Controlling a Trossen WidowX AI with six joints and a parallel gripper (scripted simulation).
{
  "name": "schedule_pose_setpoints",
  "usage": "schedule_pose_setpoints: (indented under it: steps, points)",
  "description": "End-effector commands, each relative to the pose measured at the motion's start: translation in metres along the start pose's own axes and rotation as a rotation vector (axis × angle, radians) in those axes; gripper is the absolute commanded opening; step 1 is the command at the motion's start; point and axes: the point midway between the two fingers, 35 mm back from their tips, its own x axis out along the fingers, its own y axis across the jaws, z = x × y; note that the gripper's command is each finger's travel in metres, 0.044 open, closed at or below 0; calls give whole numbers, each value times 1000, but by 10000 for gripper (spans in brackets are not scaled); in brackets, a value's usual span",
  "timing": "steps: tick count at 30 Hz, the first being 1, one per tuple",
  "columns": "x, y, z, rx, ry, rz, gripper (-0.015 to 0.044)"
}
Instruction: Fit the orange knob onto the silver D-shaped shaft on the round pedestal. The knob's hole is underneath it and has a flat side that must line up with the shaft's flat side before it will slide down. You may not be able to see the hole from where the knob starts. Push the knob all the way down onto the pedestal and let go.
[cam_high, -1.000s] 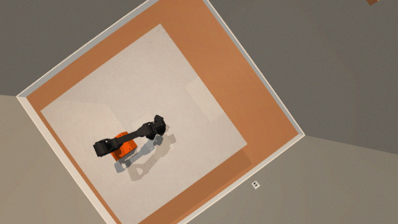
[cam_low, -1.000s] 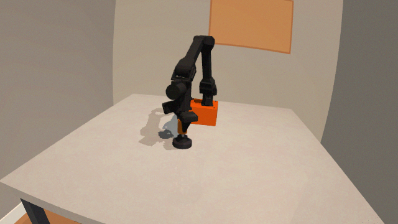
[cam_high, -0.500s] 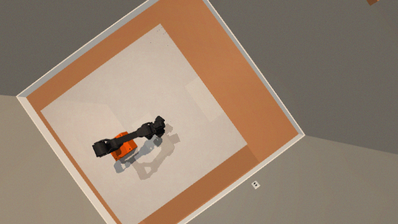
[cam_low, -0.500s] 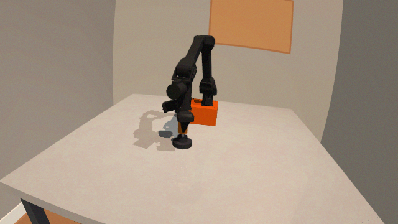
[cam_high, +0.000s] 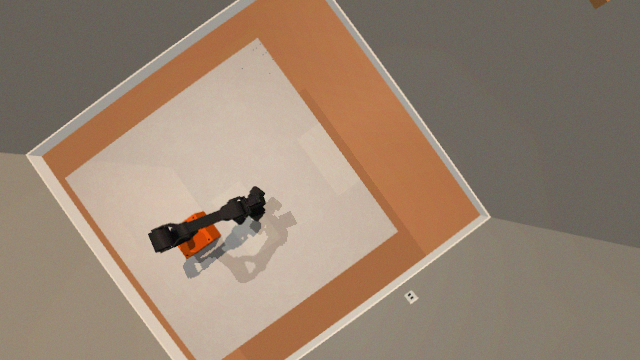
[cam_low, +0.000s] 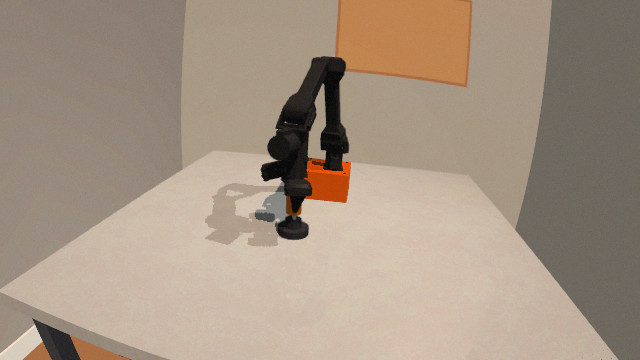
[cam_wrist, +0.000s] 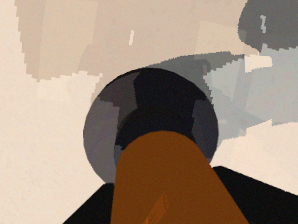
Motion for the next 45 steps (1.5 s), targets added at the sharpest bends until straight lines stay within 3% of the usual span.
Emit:
schedule_pose_setpoints:
  steps: [1, 45]
  points:
    - [0, 1, 0, 3, 1, 1, 0]
    - [2, 1, -1, 1, 1, 1, 0]
